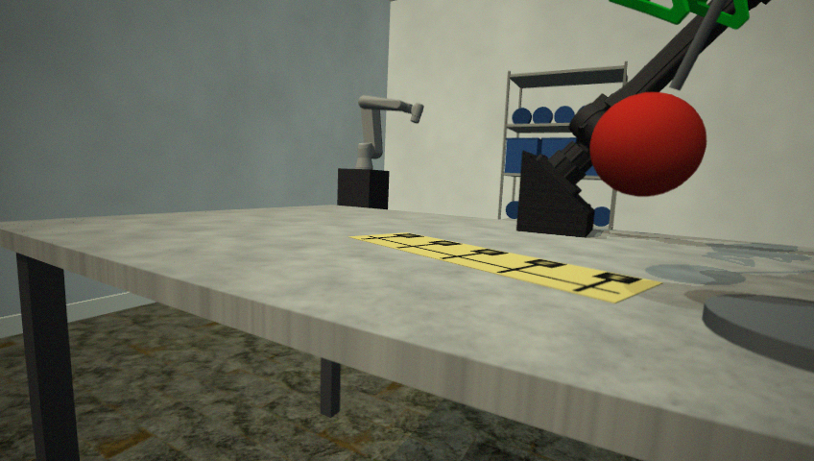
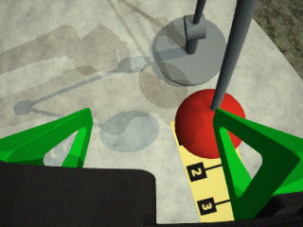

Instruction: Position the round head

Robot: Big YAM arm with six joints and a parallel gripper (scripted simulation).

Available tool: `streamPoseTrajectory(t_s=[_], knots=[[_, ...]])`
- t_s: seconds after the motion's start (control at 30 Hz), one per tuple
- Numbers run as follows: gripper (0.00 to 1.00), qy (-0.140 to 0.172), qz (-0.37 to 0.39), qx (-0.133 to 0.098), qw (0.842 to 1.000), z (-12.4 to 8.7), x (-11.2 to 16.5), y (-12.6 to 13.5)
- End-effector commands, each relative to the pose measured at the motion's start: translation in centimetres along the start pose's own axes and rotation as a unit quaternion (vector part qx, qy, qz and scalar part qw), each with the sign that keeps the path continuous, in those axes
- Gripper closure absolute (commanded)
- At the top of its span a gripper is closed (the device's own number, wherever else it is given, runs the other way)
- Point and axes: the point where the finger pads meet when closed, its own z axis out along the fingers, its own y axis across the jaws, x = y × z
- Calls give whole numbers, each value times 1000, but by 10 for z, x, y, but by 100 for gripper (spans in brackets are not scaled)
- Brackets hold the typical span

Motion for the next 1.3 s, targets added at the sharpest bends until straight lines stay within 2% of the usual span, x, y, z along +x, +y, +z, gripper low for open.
streamPoseTrajectory(t_s=[0.0,0.7,1.27], knots=[[0,-17,-19,8,1000,-6,-9,-1],[0,-18,-15,5,1000,-15,-1,-8],[0,-2,-3,2,1000,-15,-1,-8]])
